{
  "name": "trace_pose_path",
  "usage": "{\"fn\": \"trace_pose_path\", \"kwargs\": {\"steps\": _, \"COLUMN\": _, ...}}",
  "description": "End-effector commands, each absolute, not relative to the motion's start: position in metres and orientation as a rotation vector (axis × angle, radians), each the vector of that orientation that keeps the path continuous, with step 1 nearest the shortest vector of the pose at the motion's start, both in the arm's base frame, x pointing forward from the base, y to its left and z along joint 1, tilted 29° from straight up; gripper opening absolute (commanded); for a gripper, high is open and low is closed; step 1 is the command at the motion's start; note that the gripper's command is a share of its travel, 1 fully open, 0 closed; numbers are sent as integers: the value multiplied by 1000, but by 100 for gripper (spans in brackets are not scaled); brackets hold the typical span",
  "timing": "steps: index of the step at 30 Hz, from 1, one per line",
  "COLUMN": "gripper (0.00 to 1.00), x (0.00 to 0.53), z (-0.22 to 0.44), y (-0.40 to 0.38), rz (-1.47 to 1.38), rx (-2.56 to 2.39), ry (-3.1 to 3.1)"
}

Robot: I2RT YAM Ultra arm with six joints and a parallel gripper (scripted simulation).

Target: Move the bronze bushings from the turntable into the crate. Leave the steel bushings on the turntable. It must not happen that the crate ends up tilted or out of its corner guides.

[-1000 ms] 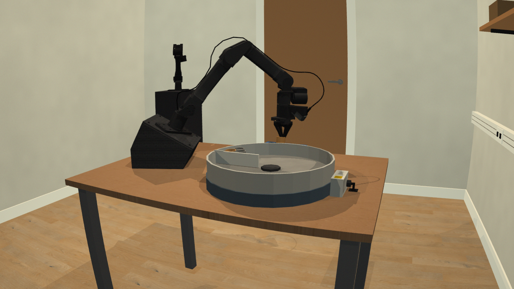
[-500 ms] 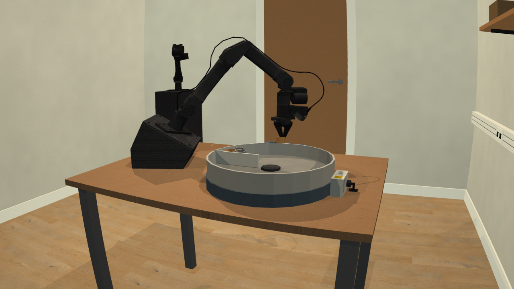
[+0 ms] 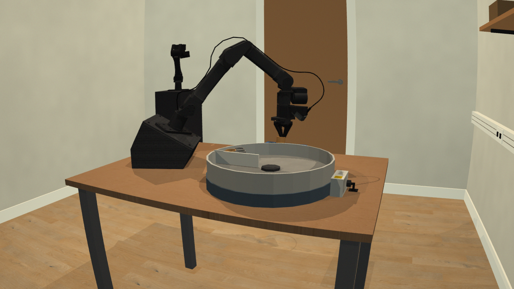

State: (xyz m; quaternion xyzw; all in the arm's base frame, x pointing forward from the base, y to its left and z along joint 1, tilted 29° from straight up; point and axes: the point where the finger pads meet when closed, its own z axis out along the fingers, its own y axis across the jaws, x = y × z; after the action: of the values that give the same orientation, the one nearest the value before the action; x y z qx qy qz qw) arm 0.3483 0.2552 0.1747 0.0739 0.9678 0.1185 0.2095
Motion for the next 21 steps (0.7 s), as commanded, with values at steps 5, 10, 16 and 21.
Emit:
{"fn": "trace_pose_path", "kwargs": {"steps": 5, "gripper": 0, "x": 351, "z": 204, "y": 263, "rz": 403, "rx": 201, "ry": 2617}}
{"fn": "trace_pose_path", "kwargs": {"steps": 10, "gripper": 0, "x": 352, "z": 189, "y": 261, "rz": 377, "rx": 202, "ry": 2643}}
{"fn": "trace_pose_path", "kwargs": {"steps": 16, "gripper": 0, "x": 357, "z": 175, "y": 262, "rz": 359, "rx": 203, "ry": 2661}}
{"fn": "trace_pose_path", "kwargs": {"steps": 21, "gripper": 0, "x": 362, "z": 172, "y": 261, "rz": 367, "rx": 204, "ry": 2653}}
